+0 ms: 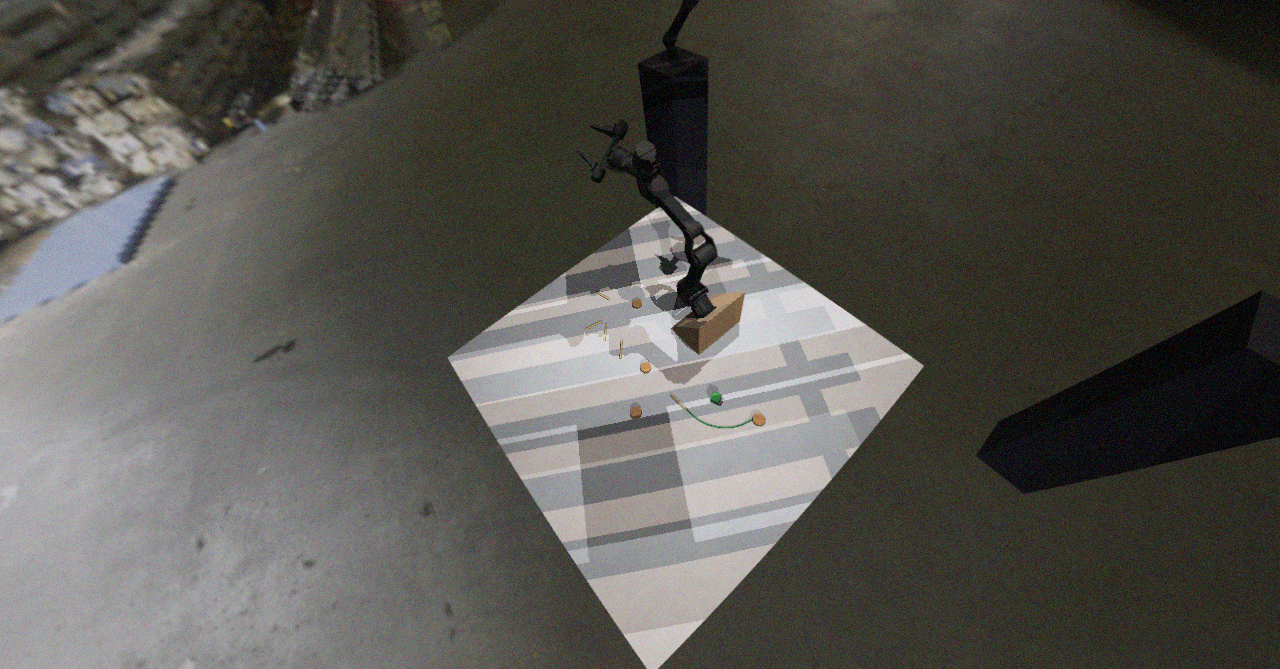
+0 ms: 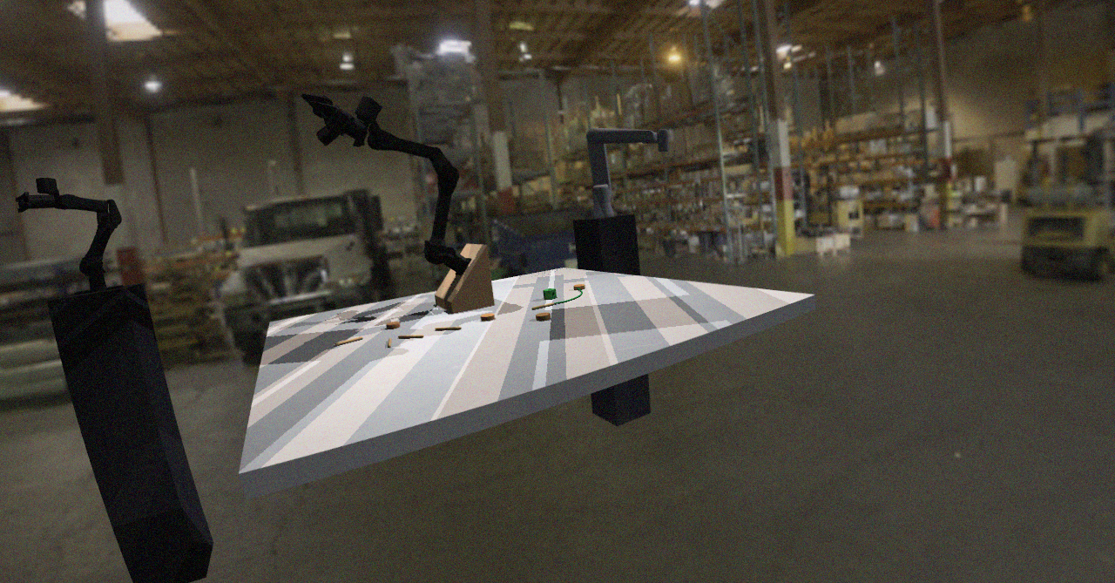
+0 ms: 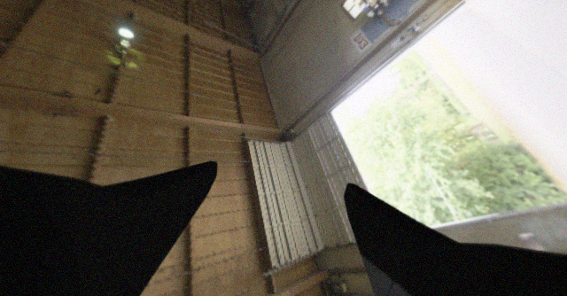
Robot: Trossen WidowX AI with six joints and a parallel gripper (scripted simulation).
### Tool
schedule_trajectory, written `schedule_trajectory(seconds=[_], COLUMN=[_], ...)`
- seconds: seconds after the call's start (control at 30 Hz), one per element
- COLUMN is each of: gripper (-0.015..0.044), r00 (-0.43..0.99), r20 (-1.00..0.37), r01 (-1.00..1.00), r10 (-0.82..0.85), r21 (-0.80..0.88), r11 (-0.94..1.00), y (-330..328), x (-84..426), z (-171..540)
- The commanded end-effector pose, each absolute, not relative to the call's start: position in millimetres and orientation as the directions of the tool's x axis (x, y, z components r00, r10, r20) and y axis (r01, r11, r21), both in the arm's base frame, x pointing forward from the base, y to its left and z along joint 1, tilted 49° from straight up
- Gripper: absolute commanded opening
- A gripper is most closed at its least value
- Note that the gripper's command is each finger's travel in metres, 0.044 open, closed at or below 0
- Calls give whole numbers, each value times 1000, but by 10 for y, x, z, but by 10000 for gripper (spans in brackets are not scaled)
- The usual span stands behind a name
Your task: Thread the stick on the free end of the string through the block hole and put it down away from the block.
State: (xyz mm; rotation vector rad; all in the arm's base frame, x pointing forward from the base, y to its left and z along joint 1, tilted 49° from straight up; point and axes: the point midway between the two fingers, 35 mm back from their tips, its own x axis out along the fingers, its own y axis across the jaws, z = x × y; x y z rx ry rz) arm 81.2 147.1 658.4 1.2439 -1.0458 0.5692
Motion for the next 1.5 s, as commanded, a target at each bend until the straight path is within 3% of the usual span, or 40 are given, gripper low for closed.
schedule_trajectory(seconds=[0.0, 0.1, 0.3, 0.63, 1.03, 1.47], gripper=[426, 440, 440, 440, 440, 440], r00=[450, 447, 446, 503, 694, 834], r20=[875, 874, 839, 725, 409, 200], r01=[-832, -830, -796, -702, -351, -157], r10=[-178, -191, -312, -470, -593, -515], r21=[483, 485, 531, 660, 911, 980], r11=[274, 276, 291, 266, 217, 125], y=[1471, 1375, 488, -621, -1951, -2013], x=[812, 772, 579, 731, 1774, 2628], z=[6584, 6608, 6720, 6546, 5796, 5144])
